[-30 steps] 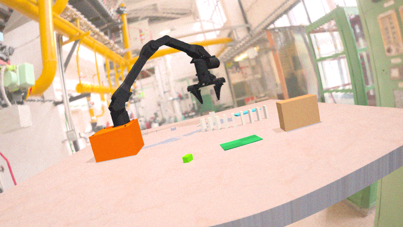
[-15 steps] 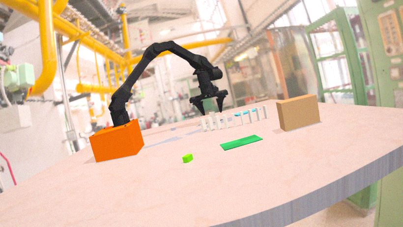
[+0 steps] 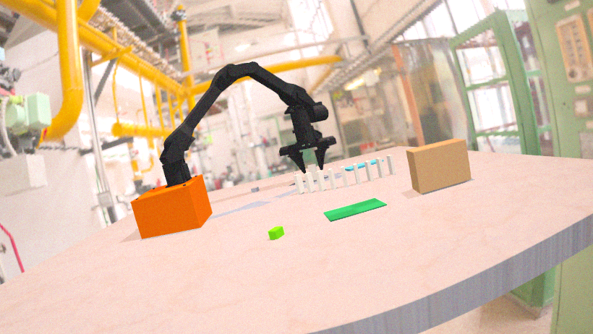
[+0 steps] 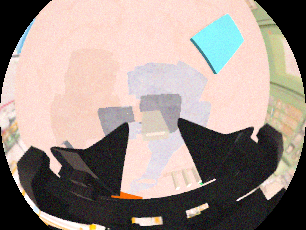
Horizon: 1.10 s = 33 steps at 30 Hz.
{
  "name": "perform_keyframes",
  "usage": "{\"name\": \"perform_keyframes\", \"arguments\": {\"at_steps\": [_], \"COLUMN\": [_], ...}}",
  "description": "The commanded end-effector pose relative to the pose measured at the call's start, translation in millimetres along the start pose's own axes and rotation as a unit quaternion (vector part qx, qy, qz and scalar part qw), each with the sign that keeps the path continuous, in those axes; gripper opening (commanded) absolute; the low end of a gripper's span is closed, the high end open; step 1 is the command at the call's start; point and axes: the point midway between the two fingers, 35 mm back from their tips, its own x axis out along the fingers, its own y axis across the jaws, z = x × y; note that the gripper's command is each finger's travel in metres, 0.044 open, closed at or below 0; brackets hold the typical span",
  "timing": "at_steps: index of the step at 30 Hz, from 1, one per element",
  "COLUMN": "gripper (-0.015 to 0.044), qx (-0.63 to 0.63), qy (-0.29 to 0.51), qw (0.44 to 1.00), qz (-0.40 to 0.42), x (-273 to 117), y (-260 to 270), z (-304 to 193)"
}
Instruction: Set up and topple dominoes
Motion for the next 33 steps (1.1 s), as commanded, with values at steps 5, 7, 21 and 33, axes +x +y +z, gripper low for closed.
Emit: {"name": "perform_keyframes", "arguments": {"at_steps": [5, 7, 21, 33], "gripper": [0.0107, 0.0107, 0.0107, 0.0107], "qx": [-0.002, -0.002, 0.000, 0.065], "qy": [-0.002, -0.002, -0.001, 0.000], "qw": [1.000, 1.000, 1.000, 0.998], "qz": [0.002, 0.002, 0.001, 0.000], "x": [1, 1, -103, -137], "y": [1, 1, -2, -7], "z": [0, 0, 4, -14]}}
